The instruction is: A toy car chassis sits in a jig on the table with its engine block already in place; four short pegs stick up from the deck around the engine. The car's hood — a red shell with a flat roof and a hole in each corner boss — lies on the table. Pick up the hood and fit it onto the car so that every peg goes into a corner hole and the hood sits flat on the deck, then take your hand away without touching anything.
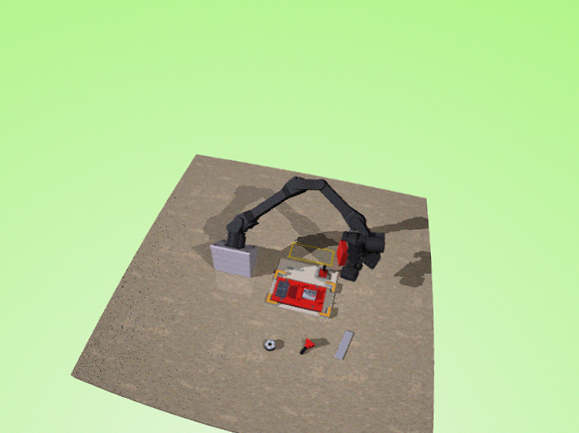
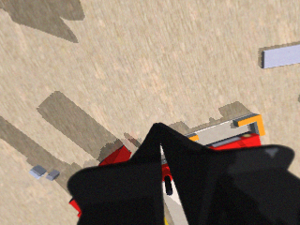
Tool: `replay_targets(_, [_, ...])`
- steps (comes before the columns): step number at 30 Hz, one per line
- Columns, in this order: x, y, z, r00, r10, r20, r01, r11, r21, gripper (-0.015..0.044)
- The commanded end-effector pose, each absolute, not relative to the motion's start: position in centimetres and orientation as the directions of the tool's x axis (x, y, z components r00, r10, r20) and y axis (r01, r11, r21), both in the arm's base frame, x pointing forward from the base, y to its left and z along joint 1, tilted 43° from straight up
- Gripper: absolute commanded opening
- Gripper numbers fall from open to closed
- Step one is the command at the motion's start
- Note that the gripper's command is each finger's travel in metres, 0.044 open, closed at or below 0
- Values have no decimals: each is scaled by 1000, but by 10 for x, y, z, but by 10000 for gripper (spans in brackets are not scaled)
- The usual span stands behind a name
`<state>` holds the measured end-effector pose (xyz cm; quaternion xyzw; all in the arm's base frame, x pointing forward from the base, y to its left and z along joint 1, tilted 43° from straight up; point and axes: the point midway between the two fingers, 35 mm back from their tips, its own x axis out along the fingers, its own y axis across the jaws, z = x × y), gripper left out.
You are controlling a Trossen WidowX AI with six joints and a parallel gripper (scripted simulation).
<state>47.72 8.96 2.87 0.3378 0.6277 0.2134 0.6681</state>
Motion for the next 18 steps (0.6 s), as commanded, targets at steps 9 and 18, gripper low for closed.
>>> replay_targets(9, [419,122,78,-21,691,-722,661,552,508,0])
replay_targets(18, [370,140,112,-127,666,-735,903,385,193,0])
